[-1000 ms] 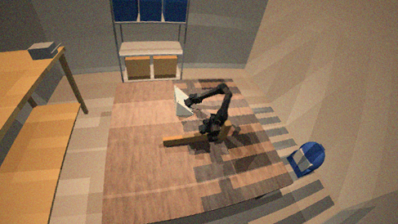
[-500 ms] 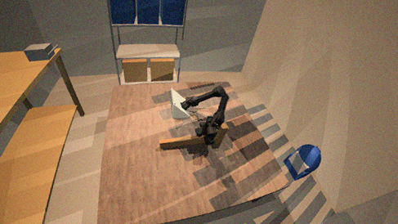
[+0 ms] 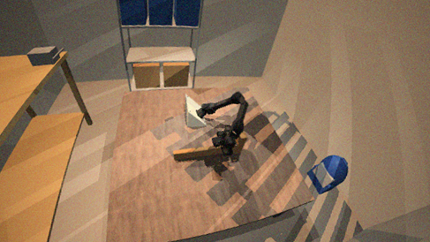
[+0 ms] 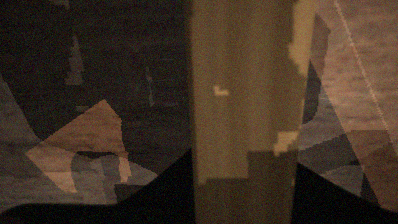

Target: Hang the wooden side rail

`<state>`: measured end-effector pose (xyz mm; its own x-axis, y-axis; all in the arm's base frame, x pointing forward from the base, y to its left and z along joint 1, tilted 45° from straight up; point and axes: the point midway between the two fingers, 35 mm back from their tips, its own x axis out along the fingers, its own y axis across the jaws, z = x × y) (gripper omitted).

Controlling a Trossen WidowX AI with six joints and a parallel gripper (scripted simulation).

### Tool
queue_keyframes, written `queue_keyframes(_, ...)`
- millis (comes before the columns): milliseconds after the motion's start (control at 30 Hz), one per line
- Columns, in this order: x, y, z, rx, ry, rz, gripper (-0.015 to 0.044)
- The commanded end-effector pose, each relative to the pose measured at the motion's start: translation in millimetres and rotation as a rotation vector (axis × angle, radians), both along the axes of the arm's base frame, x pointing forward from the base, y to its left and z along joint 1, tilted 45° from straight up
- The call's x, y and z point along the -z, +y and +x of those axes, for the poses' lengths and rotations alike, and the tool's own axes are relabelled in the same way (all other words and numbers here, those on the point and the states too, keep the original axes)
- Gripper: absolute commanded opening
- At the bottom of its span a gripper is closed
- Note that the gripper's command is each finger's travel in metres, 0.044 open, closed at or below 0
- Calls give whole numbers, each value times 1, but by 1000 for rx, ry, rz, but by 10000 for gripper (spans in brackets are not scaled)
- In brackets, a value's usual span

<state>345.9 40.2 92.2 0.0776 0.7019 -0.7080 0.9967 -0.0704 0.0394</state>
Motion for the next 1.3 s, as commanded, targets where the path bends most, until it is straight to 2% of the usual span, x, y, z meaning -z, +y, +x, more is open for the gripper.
queue_keyframes(0,-3,-1,2,7,-6,1,0)
queue_keyframes(1267,-6,2,2,7,-6,1,0)
